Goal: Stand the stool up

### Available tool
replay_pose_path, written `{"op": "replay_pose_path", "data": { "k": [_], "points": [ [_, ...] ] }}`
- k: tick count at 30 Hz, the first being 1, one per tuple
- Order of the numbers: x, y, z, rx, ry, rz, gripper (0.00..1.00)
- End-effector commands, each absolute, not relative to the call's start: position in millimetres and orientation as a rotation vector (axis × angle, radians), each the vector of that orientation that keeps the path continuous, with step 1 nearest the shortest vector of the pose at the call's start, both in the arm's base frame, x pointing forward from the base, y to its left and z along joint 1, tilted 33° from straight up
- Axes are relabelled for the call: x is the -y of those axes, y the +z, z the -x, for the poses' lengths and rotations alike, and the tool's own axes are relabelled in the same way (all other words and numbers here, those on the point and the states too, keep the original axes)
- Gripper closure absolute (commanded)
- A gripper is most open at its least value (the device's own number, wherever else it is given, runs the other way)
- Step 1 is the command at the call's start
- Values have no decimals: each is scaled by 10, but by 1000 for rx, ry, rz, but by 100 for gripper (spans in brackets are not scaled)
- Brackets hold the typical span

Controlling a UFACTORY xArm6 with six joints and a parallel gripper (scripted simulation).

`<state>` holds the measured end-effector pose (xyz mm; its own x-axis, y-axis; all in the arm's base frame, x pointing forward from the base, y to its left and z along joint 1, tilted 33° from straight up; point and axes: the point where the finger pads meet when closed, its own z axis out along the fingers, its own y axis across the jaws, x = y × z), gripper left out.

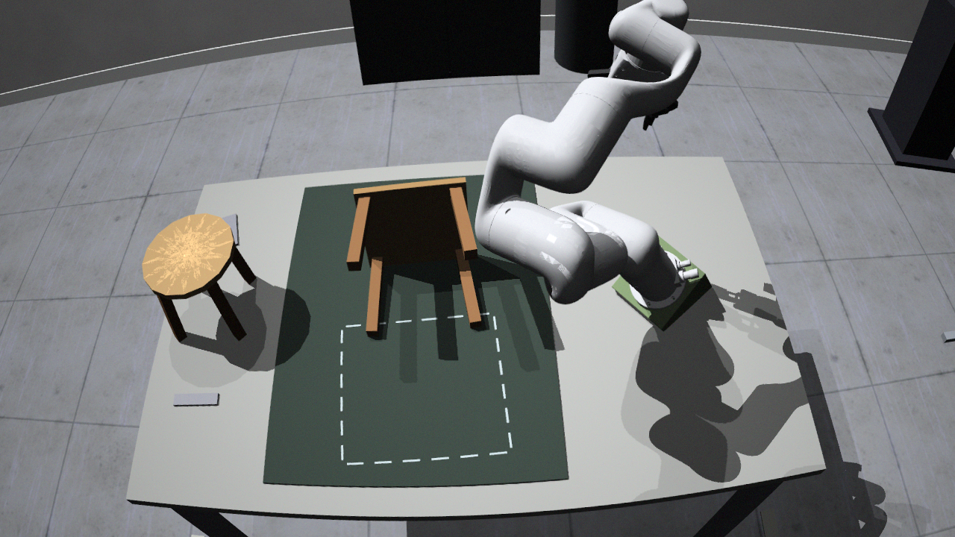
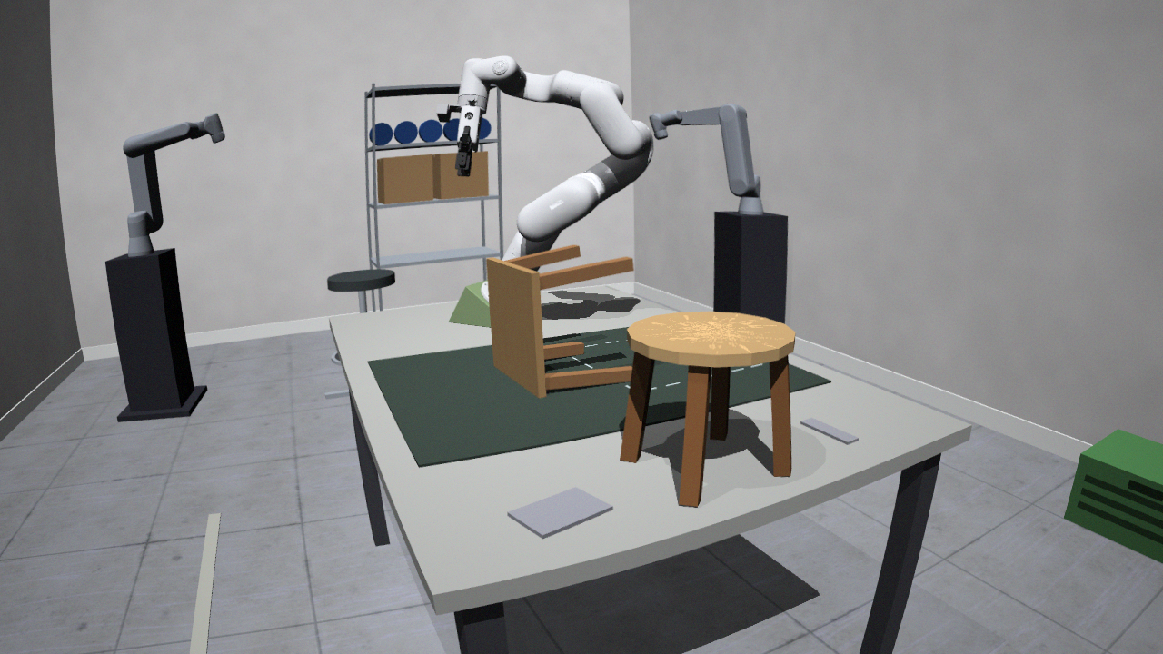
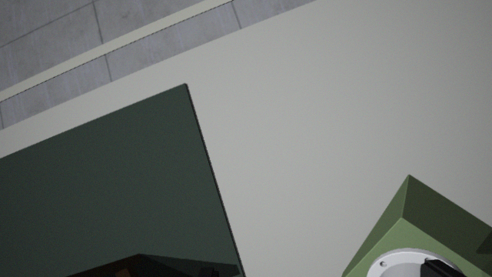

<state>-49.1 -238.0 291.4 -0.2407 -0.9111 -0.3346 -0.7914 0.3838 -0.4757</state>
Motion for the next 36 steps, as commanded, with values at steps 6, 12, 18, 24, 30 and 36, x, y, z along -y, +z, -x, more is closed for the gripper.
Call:
{"op": "replay_pose_path", "data": {
  "k": [6,12,18,24,30,36],
  "points": [
    [2904,3059,-335,-2038,-196,1607,0],
    [3019,3145,-838,-2003,-177,1671,0],
    [2972,3328,-1868,-1918,-155,1777,0],
    [2734,3472,-2602,-1852,-143,1831,0],
    [2434,3587,-3124,-1795,-131,1865,0],
    [2038,3708,-3604,-1735,-114,1892,0]
  ]
}}
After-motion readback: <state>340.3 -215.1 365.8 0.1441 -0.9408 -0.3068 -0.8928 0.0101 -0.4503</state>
